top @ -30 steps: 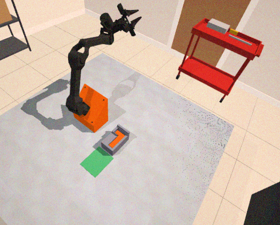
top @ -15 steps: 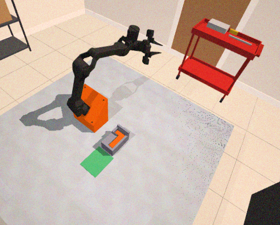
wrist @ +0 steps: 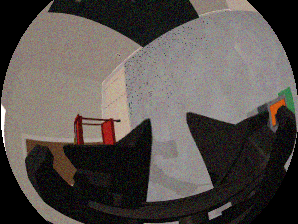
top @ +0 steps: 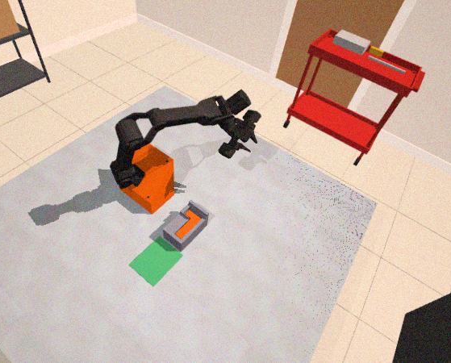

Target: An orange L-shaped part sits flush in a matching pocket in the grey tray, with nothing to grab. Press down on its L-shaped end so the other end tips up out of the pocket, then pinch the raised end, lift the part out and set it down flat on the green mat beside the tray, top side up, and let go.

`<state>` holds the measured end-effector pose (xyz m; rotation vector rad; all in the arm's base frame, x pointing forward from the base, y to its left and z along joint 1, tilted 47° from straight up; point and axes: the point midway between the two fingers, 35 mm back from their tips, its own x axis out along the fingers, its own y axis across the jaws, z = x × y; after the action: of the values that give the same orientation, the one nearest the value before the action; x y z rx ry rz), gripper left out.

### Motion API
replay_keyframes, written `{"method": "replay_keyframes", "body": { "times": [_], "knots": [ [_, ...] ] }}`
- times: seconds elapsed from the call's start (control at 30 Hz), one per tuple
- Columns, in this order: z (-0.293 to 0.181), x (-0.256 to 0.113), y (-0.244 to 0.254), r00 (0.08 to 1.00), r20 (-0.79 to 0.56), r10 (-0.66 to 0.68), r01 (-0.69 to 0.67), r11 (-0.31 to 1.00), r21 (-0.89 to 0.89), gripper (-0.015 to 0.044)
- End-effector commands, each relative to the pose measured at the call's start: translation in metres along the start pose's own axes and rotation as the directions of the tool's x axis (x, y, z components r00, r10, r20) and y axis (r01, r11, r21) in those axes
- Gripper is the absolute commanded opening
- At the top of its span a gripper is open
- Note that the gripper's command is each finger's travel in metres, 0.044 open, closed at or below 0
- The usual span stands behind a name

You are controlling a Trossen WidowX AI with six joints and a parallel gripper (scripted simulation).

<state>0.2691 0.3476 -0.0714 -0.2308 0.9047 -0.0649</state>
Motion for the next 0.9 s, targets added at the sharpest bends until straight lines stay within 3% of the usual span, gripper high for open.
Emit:
{"method": "replay_keyframes", "body": {
  "times": [0.0, 0.2, 0.4, 0.7, 0.87],
  "knots": [
    [0.004, 0.009, -0.075, 0.973, -0.138, -0.185, 0.175, 0.981, -0.080, 0.0180],
    [0.000, 0.003, -0.165, 0.869, -0.310, -0.386, 0.339, 0.920, -0.195, 0.0180],
    [-0.009, -0.022, -0.246, 0.698, -0.471, -0.539, 0.432, 0.842, -0.324, 0.0180],
    [-0.010, -0.024, -0.250, 0.688, -0.479, -0.546, 0.434, 0.838, -0.331, 0.0180],
    [-0.026, 0.003, -0.269, 0.689, -0.478, -0.545, 0.433, 0.838, -0.330, 0.0180]
  ]
}}
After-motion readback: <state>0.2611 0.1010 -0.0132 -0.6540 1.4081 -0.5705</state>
